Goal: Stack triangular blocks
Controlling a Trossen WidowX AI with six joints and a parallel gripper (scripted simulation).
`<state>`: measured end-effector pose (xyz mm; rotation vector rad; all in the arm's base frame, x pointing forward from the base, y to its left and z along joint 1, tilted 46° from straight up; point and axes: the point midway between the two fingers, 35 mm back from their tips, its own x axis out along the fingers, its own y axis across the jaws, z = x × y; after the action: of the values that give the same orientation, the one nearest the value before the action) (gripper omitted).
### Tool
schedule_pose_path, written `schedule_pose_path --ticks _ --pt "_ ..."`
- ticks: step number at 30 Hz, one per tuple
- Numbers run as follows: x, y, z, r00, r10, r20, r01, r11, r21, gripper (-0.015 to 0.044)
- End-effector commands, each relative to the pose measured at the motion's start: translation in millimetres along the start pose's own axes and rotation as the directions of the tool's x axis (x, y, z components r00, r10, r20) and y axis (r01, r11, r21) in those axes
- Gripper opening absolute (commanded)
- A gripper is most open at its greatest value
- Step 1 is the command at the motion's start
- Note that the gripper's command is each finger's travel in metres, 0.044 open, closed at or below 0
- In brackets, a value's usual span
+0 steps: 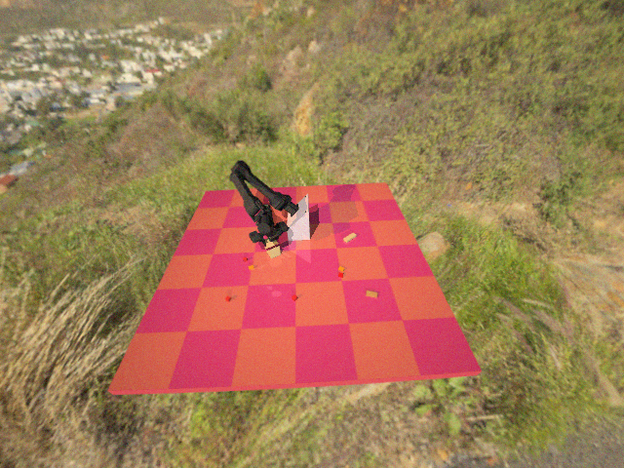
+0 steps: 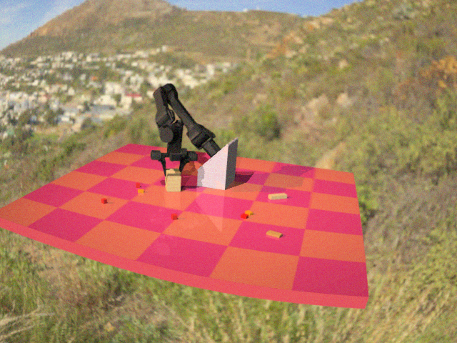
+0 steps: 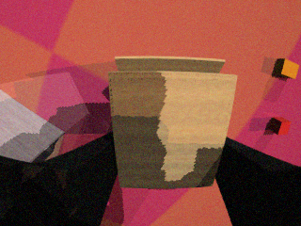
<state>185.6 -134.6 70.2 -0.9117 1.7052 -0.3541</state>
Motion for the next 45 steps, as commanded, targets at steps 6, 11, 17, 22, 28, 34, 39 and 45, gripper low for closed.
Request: schedule_pose_path --ticks 6,11,17,22,28,34,39,45 --pt "5 0 2 1.0 -0.005 -0.003 0.005 1.0 -0.004 0.0" --pt "8 0 3 1.0 -0.006 -0.003 0.006 1.0 -0.004 0.0" --pt "10 0 4 1.0 -0.007 -0.003 0.007 1.0 -0.003 0.0" --pt "10 0 4 1.0 -0.007 -0.003 0.007 1.0 -0.003 0.0" --pt "11 0 4 1.0 -0.007 -0.003 0.007 1.0 -0.004 0.0" --pt "12 0 4 1.0 -0.008 -0.003 0.008 1.0 -0.004 0.0" --pt "12 0 4 1.0 -0.003 -0.002 0.003 1.0 -0.001 0.0" --pt "12 0 4 1.0 -0.007 -0.004 0.007 1.0 -0.004 0.0"
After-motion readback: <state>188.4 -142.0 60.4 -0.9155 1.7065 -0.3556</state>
